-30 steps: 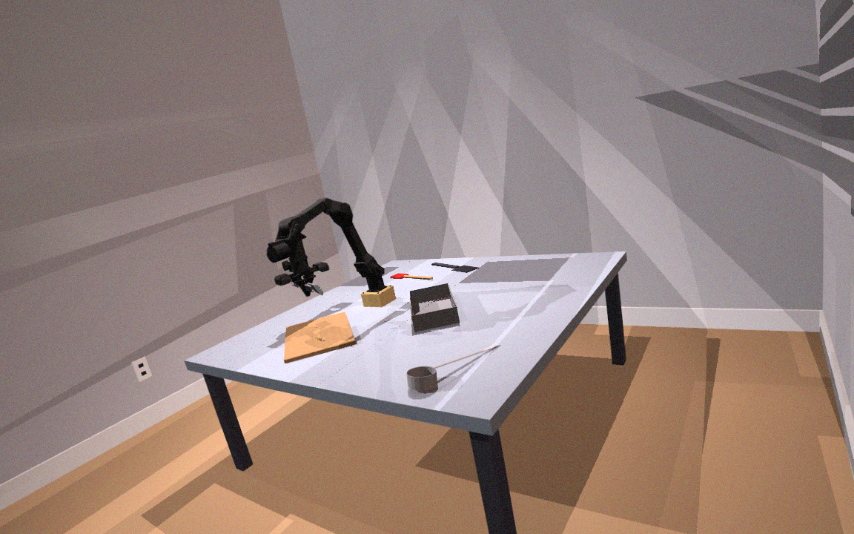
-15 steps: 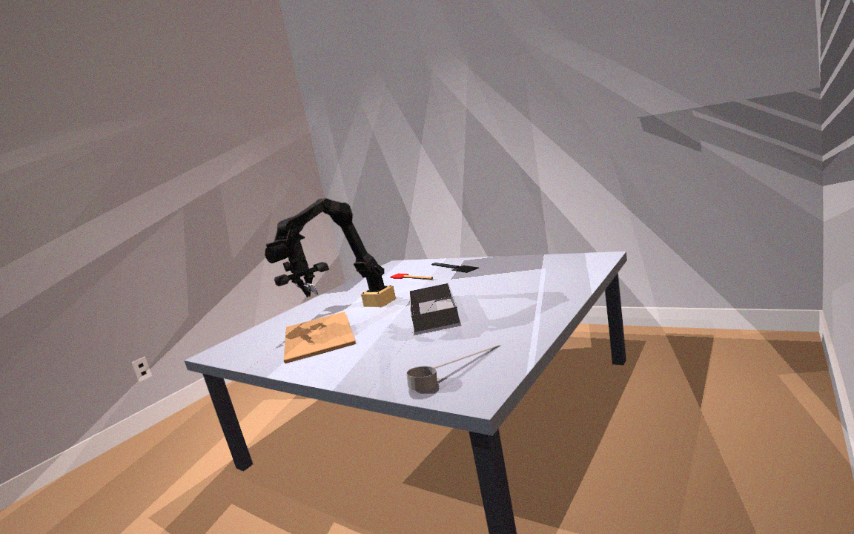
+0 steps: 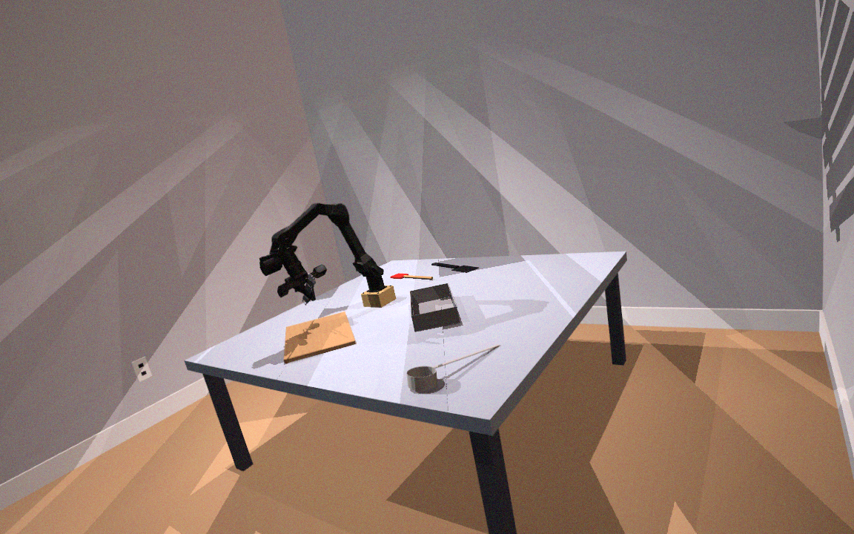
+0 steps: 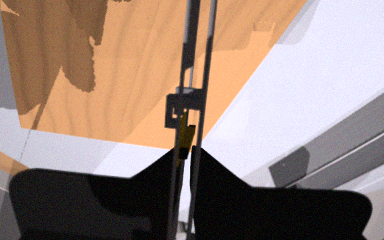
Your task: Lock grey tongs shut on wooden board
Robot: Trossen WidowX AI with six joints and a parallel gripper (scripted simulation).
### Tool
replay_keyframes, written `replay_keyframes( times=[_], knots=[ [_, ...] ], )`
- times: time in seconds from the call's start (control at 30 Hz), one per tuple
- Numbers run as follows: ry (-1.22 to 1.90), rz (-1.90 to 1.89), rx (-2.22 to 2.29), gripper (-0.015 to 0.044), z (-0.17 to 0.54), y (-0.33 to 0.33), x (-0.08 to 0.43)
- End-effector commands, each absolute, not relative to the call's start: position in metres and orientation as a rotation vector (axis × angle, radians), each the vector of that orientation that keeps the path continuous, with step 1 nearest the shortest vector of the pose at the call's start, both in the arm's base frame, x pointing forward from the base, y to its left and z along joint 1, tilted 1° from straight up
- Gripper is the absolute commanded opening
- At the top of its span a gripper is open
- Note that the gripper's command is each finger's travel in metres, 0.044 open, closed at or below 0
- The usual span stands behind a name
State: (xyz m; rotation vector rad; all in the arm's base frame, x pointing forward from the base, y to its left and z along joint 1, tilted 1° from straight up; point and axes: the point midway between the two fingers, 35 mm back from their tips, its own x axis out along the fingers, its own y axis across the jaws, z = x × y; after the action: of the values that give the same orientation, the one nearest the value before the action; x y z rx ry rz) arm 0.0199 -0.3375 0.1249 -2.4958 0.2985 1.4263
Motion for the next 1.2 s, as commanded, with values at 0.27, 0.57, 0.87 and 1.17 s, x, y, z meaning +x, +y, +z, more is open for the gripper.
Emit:
replay_keyframes(
  times=[0.27, 0.57, 0.87, 1.17],
  knots=[
    [0.394, 0.942, -2.809, -0.0150, 0.130, -0.336, 0.010],
    [0.588, 0.571, -3.001, -0.0150, 0.144, -0.336, -0.008],
    [0.606, 0.543, -3.013, -0.0150, 0.145, -0.336, -0.009],
    [0.606, 0.543, -3.013, -0.0150, 0.145, -0.336, -0.009]
  ],
)
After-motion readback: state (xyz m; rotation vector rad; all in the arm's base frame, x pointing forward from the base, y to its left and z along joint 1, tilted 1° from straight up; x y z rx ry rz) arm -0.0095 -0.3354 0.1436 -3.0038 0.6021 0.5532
